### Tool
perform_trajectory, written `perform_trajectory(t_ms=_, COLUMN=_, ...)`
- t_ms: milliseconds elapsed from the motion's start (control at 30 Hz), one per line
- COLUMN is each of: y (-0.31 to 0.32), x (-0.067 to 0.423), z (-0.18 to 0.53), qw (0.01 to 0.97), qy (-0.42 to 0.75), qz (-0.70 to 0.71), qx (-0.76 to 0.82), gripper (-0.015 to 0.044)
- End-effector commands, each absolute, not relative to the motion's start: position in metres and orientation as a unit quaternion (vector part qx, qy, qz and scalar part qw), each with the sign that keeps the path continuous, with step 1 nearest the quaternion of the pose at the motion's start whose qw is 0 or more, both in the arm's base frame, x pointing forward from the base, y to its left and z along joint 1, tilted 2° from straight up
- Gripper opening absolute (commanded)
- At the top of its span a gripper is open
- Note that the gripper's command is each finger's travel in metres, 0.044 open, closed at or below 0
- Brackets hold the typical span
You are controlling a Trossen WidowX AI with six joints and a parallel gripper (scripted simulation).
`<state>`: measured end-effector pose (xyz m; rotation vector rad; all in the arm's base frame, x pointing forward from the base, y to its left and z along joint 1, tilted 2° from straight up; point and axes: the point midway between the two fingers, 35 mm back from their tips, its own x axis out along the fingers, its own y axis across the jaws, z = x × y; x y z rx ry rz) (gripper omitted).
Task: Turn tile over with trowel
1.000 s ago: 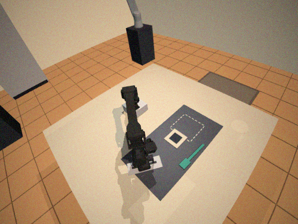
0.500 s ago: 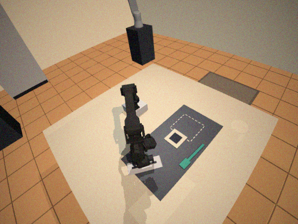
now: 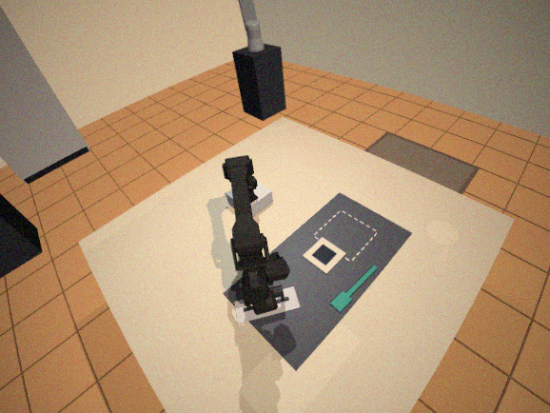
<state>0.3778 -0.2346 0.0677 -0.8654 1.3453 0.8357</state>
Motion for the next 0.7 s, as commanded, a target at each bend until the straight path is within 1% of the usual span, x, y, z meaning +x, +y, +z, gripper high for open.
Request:
perform_trajectory(t_ms=0, y=-0.234, x=0.377, z=0.057, qw=0.621, qy=0.59, qz=0.362, qx=-0.368, gripper=0.027)
perform_trajectory(t_ms=300, y=-0.233, x=0.378, z=0.045, qw=0.624, qy=0.593, qz=0.356, qx=-0.363, gripper=0.027)
perform_trajectory(t_ms=467, y=-0.233, x=0.378, z=0.045, qw=0.624, qy=0.593, qz=0.356, qx=-0.363, gripper=0.0139)
perform_trajectory(t_ms=667, y=-0.233, x=0.378, z=0.045, qw=0.624, qy=0.593, qz=0.356, qx=-0.363, gripper=0.013)
